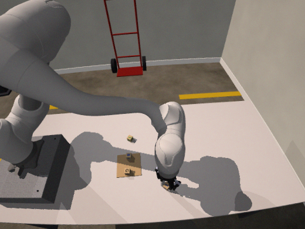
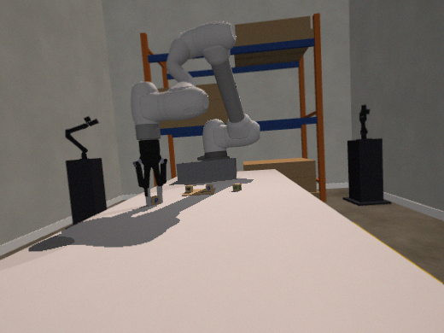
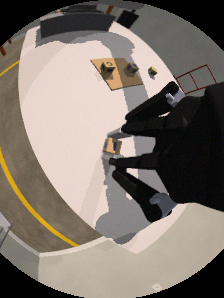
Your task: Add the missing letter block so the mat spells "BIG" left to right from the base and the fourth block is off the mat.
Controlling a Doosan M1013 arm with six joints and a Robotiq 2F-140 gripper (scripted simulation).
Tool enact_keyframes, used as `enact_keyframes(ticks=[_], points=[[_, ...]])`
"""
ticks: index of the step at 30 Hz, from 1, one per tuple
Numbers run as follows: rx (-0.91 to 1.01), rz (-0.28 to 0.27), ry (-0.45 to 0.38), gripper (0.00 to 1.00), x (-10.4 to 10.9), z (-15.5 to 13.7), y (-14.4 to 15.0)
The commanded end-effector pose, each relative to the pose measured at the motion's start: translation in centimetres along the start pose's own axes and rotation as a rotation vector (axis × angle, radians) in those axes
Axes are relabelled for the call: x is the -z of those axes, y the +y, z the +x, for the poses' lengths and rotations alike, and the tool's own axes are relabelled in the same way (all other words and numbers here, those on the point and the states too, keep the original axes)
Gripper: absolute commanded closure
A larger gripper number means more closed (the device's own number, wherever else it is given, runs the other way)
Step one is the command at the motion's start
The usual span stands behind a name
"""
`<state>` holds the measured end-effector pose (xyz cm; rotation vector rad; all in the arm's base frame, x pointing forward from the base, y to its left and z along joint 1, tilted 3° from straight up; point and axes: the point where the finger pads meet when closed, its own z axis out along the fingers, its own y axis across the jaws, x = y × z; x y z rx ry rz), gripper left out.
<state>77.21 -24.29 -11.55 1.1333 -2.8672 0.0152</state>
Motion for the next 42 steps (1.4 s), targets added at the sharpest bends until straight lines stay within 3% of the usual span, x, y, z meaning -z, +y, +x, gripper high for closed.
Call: enact_keyframes(ticks=[1,5,6,42], points=[[0.000,0.000,0.000,0.72,0.02,-0.01,0.00],[0.000,0.000,0.000,0.72,0.02,-0.01,0.00],[0.000,0.000,0.000,0.84,0.02,-0.01,0.00],[0.000,0.000,0.000,0.84,0.03,-0.01,0.00]])
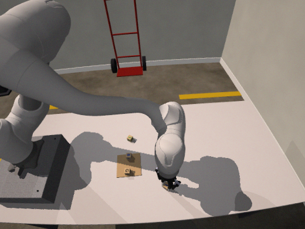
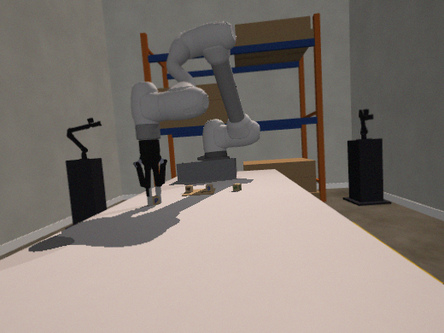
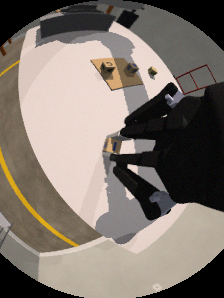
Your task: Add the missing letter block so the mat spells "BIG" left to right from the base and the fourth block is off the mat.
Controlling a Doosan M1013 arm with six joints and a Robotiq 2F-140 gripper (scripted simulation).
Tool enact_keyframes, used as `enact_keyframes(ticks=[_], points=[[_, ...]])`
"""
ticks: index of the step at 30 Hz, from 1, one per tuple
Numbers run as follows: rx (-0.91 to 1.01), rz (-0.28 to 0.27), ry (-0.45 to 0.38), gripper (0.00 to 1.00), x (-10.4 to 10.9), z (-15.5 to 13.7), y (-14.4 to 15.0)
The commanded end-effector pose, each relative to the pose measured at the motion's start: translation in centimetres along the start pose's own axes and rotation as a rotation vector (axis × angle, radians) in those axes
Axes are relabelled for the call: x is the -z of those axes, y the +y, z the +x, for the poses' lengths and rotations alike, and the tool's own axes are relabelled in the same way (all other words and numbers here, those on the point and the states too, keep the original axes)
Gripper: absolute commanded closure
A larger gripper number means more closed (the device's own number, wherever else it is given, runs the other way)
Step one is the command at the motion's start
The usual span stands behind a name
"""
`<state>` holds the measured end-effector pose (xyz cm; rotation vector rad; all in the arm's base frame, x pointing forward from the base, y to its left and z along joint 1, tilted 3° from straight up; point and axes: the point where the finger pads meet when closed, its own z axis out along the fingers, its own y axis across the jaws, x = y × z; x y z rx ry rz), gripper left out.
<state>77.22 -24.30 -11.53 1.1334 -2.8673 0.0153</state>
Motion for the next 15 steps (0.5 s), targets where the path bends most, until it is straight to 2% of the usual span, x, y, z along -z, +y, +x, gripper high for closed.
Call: enact_keyframes(ticks=[1,7,15], points=[[0.000,0.000,0.000,0.84,0.1,0.0,0.0],[0.000,0.000,0.000,0.84,2.0,0.0,0.0],[0.000,0.000,0.000,0.84,7.7,0.0,0.0]])
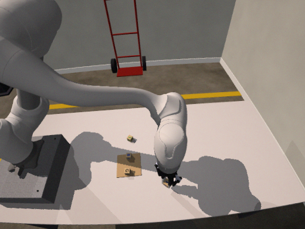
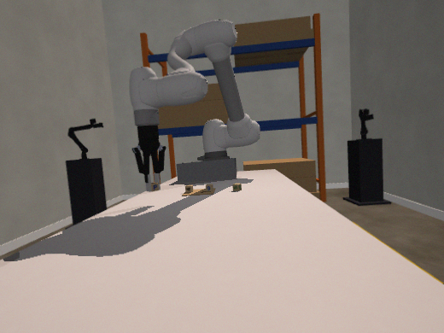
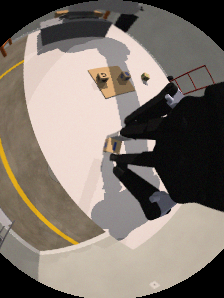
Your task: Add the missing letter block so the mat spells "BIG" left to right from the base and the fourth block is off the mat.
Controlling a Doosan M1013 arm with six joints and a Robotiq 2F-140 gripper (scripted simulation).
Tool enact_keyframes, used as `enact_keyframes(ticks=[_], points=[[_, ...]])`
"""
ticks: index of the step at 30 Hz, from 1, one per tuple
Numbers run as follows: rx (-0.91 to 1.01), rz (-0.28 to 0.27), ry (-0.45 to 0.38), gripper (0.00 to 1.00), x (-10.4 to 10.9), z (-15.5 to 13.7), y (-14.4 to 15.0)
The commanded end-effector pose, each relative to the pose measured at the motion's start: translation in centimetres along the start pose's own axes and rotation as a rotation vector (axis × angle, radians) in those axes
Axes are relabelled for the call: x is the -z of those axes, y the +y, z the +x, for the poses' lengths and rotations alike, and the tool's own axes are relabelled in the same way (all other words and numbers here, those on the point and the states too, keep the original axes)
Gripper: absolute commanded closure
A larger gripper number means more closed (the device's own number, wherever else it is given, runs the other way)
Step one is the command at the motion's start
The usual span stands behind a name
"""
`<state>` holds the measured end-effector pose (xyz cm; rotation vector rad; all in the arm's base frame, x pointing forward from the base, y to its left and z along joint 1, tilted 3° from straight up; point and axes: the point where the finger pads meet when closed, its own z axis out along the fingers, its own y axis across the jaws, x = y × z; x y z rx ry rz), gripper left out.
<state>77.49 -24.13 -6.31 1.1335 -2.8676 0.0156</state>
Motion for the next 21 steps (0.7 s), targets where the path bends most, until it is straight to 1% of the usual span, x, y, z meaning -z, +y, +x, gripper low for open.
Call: enact_keyframes(ticks=[1,2,5,7,19,20,21], points=[[0.000,0.000,0.000,0.84,2.5,0.0,0.0],[0.000,0.000,0.000,0.84,2.5,0.0,0.0],[0.000,0.000,0.000,0.84,4.1,0.0,0.0],[0.000,0.000,0.000,0.84,4.6,0.0,0.0],[0.004,0.000,0.000,0.84,4.8,0.0,0.2],[0.031,0.000,0.000,0.84,4.9,0.0,1.1],[0.088,0.000,0.000,0.84,5.0,0.0,3.1]])
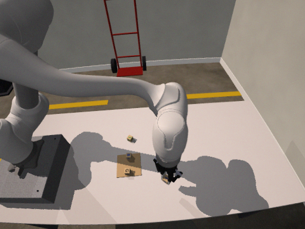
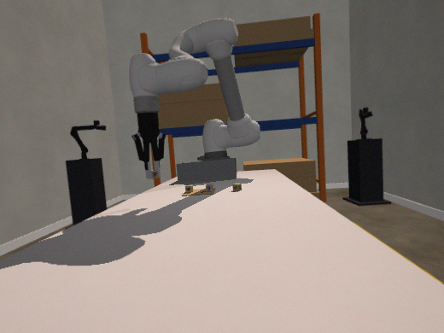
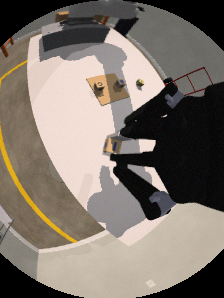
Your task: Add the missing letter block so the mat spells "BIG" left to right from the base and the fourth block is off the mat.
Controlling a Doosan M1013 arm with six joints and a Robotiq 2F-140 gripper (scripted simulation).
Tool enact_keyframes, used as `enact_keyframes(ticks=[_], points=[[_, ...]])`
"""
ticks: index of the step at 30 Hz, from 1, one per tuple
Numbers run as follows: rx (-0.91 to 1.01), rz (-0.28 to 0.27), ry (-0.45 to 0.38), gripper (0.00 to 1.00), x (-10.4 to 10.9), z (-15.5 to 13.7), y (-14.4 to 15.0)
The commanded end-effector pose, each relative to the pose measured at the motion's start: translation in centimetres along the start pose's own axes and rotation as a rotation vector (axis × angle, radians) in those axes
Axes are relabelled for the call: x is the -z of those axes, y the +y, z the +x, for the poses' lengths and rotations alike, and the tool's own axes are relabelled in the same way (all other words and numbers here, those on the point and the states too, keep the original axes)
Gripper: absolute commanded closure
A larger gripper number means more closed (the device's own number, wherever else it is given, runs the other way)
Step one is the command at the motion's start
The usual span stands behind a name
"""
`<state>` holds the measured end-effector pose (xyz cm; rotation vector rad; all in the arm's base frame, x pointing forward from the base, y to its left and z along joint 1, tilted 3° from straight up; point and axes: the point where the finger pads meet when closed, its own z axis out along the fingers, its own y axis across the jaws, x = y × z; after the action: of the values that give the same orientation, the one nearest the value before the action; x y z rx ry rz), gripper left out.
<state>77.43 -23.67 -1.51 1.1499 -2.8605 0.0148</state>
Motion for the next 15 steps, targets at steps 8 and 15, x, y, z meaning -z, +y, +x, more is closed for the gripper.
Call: enact_keyframes(ticks=[8,15], points=[[0.319,0.000,0.000,0.84,0.6,0.6,11.5],[0.458,0.000,0.000,0.84,0.6,1.4,16.7]])
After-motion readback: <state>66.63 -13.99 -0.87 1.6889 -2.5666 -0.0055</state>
